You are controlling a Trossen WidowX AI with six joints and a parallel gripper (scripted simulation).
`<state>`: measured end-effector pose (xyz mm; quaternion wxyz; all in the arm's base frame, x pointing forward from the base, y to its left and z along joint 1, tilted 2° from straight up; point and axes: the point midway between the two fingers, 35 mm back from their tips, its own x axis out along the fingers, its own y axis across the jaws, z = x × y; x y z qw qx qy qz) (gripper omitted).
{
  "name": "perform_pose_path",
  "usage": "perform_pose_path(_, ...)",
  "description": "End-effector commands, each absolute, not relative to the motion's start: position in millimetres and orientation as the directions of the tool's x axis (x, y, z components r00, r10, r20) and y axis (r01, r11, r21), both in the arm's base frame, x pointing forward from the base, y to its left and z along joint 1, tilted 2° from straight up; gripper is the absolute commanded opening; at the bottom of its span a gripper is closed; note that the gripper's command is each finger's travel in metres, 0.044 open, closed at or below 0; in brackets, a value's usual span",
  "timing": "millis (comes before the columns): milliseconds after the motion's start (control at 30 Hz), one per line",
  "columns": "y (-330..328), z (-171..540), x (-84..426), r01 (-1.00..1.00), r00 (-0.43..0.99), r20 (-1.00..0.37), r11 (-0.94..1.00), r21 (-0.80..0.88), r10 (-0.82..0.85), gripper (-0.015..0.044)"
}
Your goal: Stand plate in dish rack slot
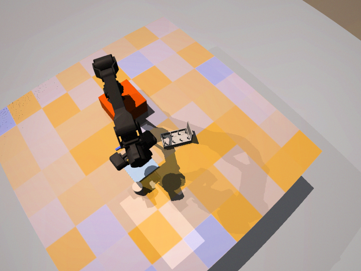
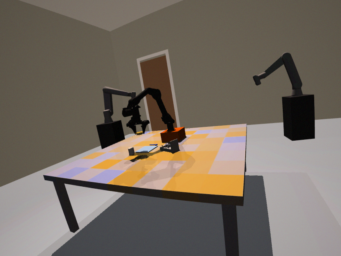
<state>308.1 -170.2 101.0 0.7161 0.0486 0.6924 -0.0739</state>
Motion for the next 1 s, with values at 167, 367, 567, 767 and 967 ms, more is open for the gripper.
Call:
perform_pose_path(167, -168, 140, 307, 0.176, 0.032, -0.999, 0.984, -0.036, -0.043, 0.0)
perform_pose_path(367, -138, 142, 306, 0.256, 0.032, -0.999, 0.966, -0.03, -0.04, 0.0)
perform_pose_path(567, -68, 139, 293, 0.445, 0.031, -0.999, 0.896, -0.016, -0.033, 0.0)
perform_pose_path(767, -23, 135, 274, 0.573, 0.03, -0.999, 0.82, -0.007, -0.029, 0.0)
perform_pose_path(967, -23, 134, 275, 0.572, 0.032, -0.999, 0.82, -0.004, -0.026, 0.0)
